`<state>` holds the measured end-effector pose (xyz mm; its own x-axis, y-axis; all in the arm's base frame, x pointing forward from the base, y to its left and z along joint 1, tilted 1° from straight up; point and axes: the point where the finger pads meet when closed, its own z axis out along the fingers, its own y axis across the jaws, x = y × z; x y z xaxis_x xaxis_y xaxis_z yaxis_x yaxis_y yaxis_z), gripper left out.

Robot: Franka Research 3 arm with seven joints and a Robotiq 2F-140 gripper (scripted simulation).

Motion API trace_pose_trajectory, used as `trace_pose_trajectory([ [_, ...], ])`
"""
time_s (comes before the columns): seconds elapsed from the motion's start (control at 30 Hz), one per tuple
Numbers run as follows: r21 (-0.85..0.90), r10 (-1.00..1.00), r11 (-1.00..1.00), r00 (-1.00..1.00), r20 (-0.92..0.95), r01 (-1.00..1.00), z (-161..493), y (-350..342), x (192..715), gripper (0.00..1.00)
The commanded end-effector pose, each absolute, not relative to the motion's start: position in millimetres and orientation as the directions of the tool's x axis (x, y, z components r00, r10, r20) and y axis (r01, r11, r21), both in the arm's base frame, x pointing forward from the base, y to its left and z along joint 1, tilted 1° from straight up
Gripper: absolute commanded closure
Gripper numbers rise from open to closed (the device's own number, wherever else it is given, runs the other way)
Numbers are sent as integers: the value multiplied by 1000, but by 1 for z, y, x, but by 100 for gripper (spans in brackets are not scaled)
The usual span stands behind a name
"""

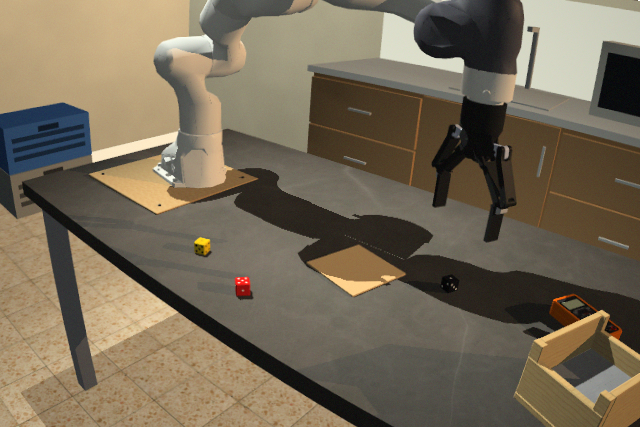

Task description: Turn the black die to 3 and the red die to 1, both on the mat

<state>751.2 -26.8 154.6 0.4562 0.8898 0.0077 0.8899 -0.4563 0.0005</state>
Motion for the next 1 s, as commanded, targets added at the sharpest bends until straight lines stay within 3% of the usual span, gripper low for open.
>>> trace_pose_trajectory([
  [0.0, 6, 899, -438, 438, 8, 899, 156, -28, 752, 0],
  [0.6, 5, 893, -449, 449, 8, 893, 155, -28, 752, 0],
  [0.97, 2, 755, -655, 655, 9, 755, 153, -27, 752, 0],
])
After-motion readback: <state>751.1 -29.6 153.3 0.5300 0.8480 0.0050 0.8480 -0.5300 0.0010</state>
